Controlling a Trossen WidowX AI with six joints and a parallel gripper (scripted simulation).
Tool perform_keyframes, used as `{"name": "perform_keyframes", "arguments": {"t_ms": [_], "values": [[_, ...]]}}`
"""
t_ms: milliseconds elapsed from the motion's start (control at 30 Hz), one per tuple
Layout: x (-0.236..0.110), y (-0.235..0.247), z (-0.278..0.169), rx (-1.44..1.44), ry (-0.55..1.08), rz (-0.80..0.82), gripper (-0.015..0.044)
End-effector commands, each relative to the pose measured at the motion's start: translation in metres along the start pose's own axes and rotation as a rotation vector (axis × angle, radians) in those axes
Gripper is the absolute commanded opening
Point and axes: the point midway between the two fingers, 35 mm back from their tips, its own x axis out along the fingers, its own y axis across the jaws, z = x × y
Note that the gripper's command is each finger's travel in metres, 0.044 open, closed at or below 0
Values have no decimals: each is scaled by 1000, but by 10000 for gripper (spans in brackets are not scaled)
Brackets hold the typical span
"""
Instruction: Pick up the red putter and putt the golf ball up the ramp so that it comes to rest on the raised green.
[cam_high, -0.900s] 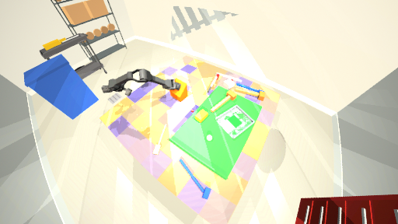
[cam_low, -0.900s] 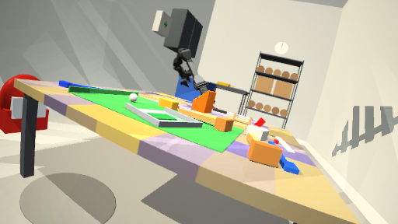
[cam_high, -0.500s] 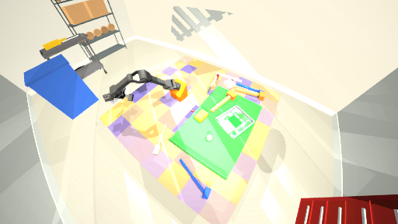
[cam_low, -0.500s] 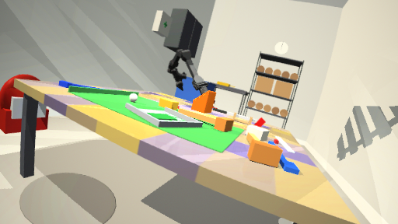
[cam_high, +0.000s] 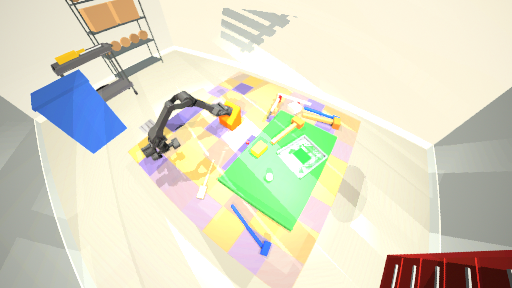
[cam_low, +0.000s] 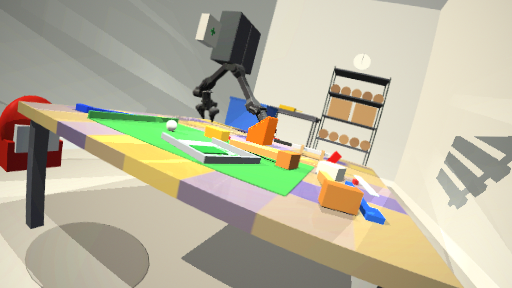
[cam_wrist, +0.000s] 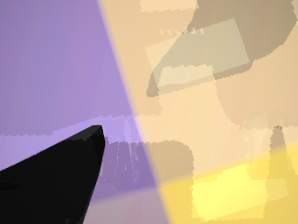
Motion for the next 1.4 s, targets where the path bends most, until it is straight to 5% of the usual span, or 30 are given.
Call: {"name": "perform_keyframes", "arguments": {"t_ms": [0, 400, 733, 1067, 1367], "values": [[-14, -2, -61, -222, 123, 43, 440], [-80, -43, -209, -826, 427, 234, 440], [-141, -146, -299, -1361, 665, 321, 440], [-177, -259, -346, -1829, 823, 361, 440], [-208, -407, -358, -2587, 911, 555, 440]]}}
